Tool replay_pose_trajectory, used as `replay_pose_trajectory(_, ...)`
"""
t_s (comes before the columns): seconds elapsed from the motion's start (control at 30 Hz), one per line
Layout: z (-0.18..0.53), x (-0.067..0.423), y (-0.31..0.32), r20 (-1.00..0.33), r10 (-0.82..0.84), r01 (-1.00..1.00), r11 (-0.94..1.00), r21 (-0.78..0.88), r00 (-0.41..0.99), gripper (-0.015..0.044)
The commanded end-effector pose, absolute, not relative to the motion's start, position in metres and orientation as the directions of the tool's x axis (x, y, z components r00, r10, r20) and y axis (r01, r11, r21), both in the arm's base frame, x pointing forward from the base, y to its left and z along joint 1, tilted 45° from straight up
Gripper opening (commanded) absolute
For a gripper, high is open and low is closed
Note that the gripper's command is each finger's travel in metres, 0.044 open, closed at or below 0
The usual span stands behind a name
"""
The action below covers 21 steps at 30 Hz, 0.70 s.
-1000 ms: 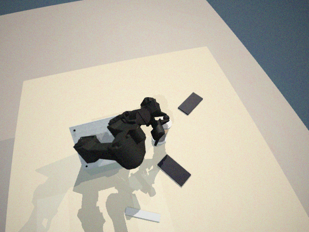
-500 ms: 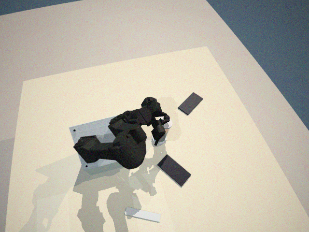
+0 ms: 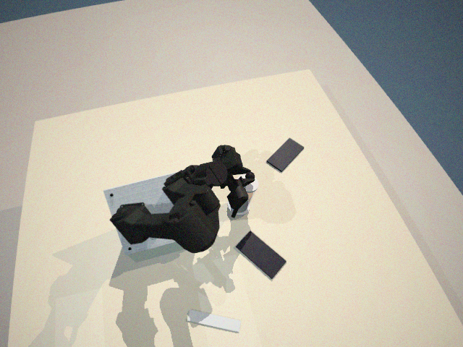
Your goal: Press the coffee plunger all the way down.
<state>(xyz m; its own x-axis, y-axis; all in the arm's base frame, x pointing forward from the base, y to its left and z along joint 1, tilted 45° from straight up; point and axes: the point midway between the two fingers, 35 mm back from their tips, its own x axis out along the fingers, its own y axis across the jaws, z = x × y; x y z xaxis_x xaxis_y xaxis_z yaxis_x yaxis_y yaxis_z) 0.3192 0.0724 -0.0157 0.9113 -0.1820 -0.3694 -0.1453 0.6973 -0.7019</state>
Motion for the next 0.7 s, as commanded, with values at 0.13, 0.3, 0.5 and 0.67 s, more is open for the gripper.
replay_pose_trajectory(0.13, -0.016, 0.319, 0.072, -0.370, -0.182, -0.146, 0.697, -0.702, 0.911, 0.0249)
replay_pose_trajectory(0.3, -0.016, 0.319, 0.072, -0.370, -0.182, -0.146, 0.697, -0.702, 0.911, 0.0380)
replay_pose_trajectory(0.5, -0.015, 0.319, 0.073, -0.371, -0.182, -0.146, 0.697, -0.702, 0.911, 0.0440)
replay_pose_trajectory(0.67, -0.001, 0.312, 0.087, -0.382, -0.182, -0.154, 0.700, -0.697, 0.906, 0.0440)
